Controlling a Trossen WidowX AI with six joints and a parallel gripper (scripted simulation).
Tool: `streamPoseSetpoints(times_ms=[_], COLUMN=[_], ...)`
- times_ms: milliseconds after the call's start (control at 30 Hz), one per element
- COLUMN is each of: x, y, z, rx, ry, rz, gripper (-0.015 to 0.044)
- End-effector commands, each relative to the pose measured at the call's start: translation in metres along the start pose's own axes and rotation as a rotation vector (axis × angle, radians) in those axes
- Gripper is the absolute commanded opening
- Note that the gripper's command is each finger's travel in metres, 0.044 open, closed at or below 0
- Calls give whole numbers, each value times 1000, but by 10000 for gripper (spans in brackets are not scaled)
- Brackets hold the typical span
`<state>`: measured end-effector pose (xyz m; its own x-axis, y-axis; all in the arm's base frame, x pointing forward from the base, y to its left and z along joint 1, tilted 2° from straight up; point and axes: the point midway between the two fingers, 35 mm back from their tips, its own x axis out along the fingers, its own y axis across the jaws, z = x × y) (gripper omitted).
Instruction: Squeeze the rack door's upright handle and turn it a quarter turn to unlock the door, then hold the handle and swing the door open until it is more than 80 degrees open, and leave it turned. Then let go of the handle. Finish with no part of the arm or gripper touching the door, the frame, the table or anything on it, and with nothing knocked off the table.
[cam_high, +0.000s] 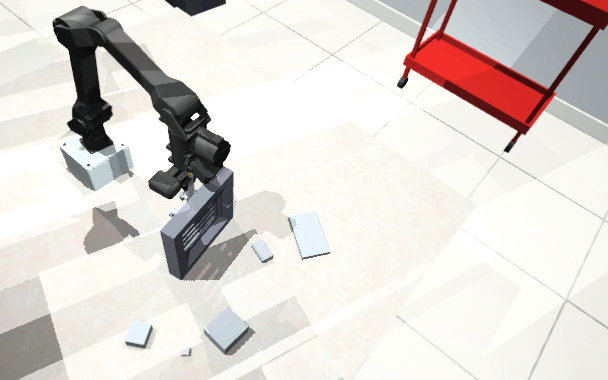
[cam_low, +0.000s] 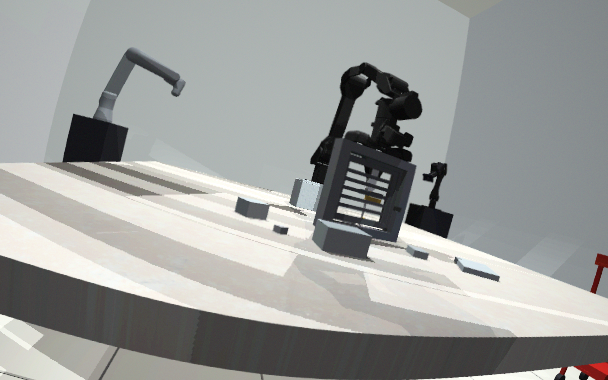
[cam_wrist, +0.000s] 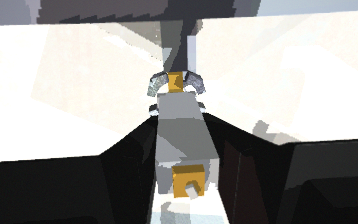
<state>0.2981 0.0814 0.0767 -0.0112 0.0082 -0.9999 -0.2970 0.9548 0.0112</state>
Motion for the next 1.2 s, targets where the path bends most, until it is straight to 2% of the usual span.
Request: streamPoseSetpoints(times_ms=[0,200,1167], x=[1,1,1], y=[0,0,0], z=[0,0,0], rx=[-3,-76,-1505], ry=[3,3,2], rz=[0,0,2], gripper=[15,14,14])
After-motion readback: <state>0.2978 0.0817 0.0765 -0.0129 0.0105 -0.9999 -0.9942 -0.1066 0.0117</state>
